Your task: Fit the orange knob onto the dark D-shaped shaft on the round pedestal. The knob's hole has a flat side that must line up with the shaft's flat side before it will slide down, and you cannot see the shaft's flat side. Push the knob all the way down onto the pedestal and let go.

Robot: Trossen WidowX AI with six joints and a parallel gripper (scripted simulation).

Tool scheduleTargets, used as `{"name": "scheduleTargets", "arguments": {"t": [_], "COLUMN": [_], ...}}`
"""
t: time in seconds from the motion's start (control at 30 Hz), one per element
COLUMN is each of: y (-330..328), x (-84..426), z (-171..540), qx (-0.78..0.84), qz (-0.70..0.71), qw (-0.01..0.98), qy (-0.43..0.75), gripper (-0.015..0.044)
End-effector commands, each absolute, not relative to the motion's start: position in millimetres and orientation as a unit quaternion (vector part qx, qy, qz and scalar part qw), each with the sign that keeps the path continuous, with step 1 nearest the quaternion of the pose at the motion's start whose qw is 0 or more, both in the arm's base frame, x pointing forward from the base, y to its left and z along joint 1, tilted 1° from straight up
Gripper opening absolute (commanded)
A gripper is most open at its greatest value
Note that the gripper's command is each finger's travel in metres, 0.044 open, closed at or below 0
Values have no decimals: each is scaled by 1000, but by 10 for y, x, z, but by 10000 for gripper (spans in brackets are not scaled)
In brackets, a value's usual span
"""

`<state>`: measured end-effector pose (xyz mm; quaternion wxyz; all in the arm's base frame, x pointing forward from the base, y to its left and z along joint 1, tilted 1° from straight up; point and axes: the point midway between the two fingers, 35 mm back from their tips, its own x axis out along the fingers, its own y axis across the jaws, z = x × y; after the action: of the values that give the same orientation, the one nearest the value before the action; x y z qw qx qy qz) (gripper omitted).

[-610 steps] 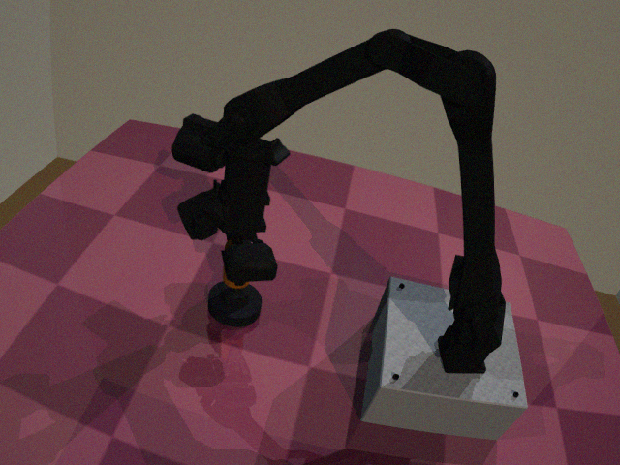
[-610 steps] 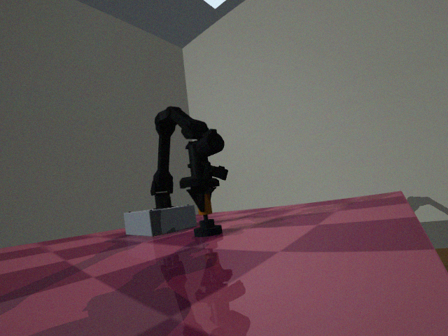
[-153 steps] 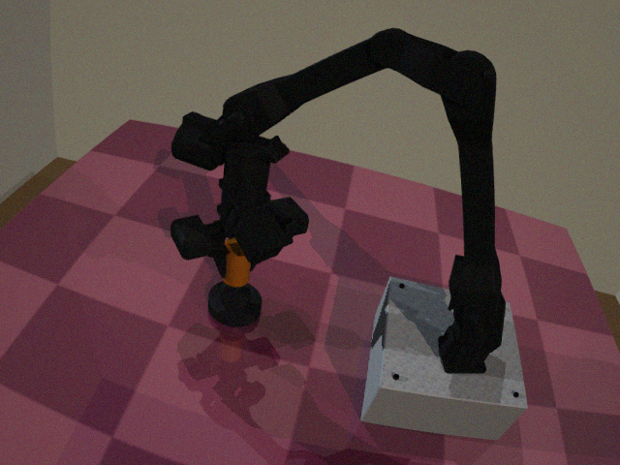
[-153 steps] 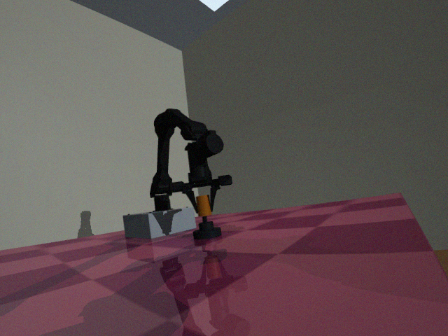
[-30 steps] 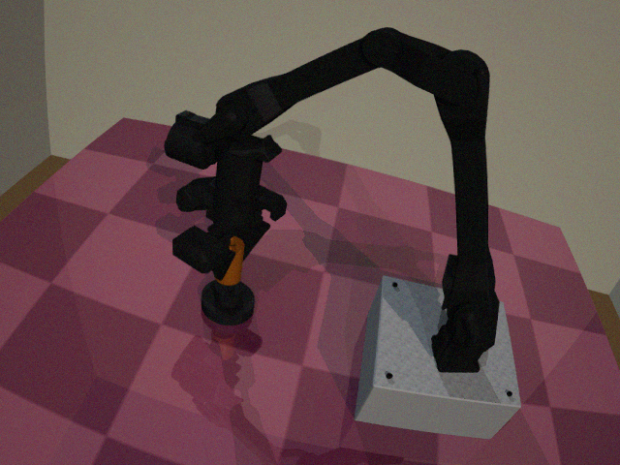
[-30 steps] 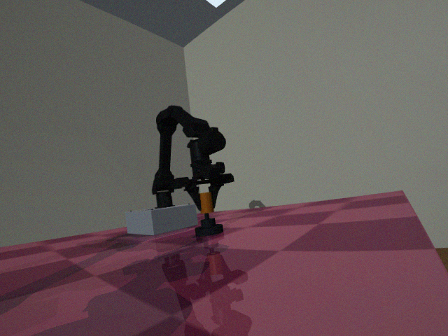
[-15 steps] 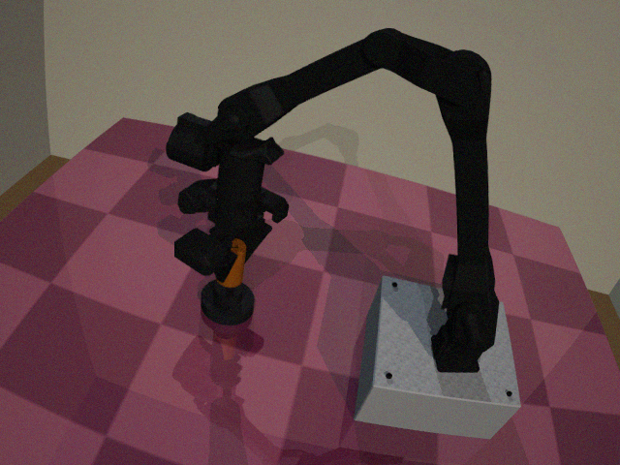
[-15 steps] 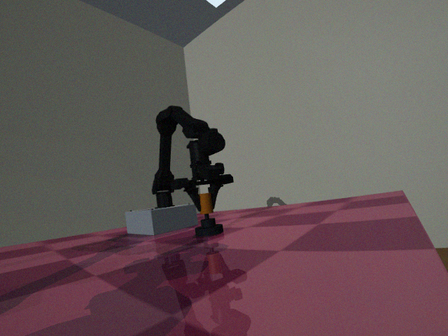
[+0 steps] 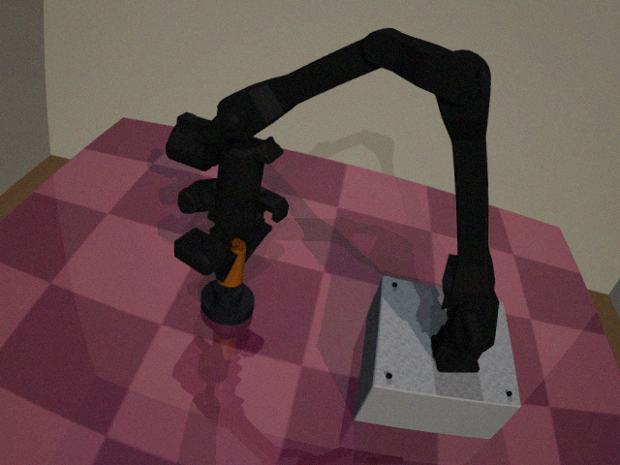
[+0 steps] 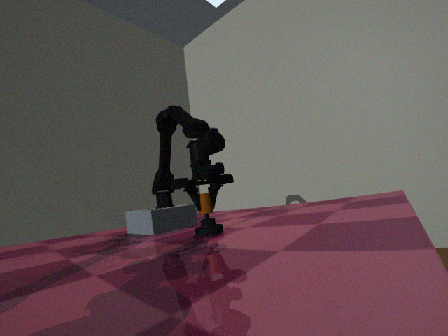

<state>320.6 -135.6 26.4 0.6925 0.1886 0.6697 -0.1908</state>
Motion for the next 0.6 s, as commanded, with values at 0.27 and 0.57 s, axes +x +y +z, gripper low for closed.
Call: {"name": "scheduleTargets", "arguments": {"t": [0.27,0.57], "y": [-1371,-1365], "x": [3237,3221], "z": [295,266], "qx": [261,261], "qz": [-261,-261], "qw": [671,671], "qy": [643,643], "gripper": [0,0]}}
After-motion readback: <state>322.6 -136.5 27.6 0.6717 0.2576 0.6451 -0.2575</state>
